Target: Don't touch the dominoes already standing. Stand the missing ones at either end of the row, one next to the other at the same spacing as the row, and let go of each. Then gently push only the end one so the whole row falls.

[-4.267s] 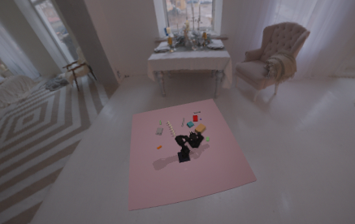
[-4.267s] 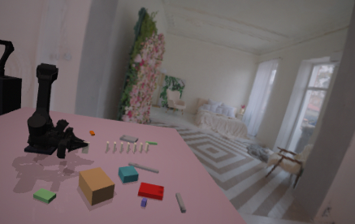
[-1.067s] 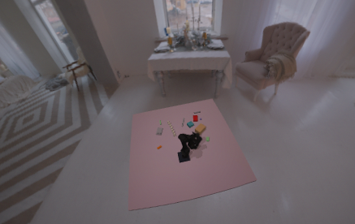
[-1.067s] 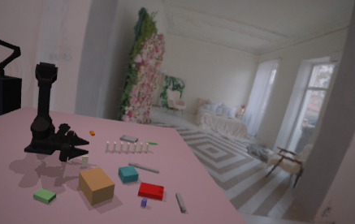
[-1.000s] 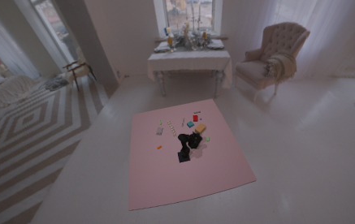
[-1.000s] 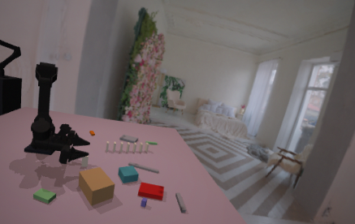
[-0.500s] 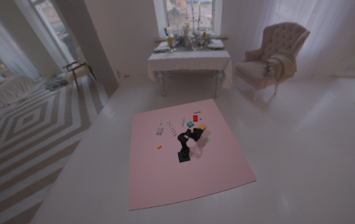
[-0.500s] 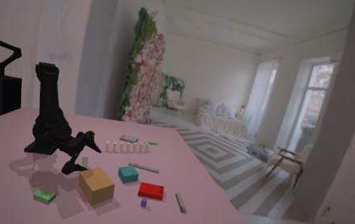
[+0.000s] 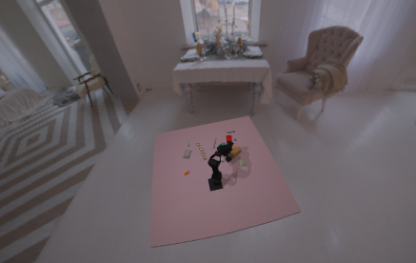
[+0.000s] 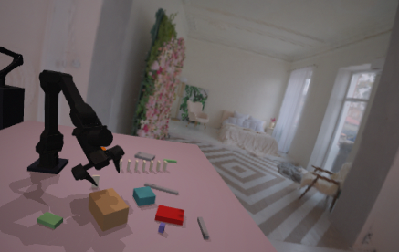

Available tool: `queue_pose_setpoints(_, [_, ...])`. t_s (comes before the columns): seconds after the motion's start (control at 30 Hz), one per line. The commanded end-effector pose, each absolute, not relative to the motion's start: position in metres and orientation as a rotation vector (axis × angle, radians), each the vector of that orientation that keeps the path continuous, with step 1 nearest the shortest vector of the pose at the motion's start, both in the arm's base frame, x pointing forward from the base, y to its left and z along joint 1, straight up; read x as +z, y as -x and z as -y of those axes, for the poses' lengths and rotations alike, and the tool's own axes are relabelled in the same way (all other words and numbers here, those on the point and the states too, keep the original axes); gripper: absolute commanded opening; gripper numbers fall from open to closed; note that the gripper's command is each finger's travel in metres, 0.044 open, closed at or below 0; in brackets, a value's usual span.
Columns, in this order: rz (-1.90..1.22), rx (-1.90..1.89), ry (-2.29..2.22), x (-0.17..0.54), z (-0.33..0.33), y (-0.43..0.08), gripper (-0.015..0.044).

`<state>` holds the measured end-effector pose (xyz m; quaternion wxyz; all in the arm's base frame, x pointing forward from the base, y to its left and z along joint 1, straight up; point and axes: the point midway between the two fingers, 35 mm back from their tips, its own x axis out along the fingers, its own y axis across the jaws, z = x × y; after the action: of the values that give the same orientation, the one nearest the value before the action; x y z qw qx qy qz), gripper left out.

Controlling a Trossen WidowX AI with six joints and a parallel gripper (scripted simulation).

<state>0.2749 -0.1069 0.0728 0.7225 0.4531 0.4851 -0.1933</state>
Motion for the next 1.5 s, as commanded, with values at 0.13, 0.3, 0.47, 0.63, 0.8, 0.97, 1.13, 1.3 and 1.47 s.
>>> queue_pose_setpoints(0.13, [-1.315, -0.982, -0.987, 0.128, 0.083, -0.237, 0.0440])
queue_pose_setpoints(0.3, [-1.315, -0.982, -0.987, 0.128, 0.083, -0.237, 0.0440])
queue_pose_setpoints(0.47, [-1.315, -0.982, -0.987, 0.128, 0.083, -0.237, 0.0440])
queue_pose_setpoints(0.63, [-1.315, -0.982, -0.987, 0.123, 0.083, -0.237, 0.0440])
queue_pose_setpoints(0.8, [-1.315, -0.982, -0.987, 0.087, 0.084, -0.239, 0.0440])
queue_pose_setpoints(0.97, [-1.315, -0.982, -0.987, 0.062, 0.083, -0.238, 0.0440])
queue_pose_setpoints(1.13, [-1.315, -0.982, -0.987, 0.061, 0.083, -0.238, 0.0440])
queue_pose_setpoints(1.3, [-1.315, -0.982, -0.987, 0.053, 0.084, -0.238, 0.0440])
queue_pose_setpoints(1.47, [-1.316, -0.982, -0.987, 0.047, 0.084, -0.238, 0.0440])
